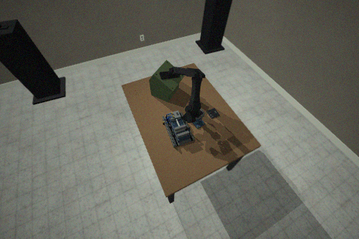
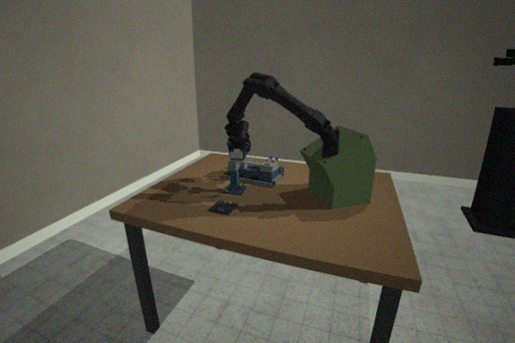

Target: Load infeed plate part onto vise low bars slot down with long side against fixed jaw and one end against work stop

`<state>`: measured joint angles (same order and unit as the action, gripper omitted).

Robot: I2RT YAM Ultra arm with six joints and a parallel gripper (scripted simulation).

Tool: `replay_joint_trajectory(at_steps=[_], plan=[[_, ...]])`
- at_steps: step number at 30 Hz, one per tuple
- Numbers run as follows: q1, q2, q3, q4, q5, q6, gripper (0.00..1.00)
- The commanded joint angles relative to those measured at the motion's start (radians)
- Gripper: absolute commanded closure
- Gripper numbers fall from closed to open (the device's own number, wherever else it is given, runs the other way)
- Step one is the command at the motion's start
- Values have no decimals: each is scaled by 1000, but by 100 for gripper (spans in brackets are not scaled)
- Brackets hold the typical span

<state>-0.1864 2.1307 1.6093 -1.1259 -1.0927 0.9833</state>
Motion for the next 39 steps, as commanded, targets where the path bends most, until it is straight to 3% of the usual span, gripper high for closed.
replay_joint_trajectory(at_steps=[1, 39], plan=[[-25, -47, 35, -39, -16, -10, 100], [-28, -52, 38, -52, -16, -17, 100]])
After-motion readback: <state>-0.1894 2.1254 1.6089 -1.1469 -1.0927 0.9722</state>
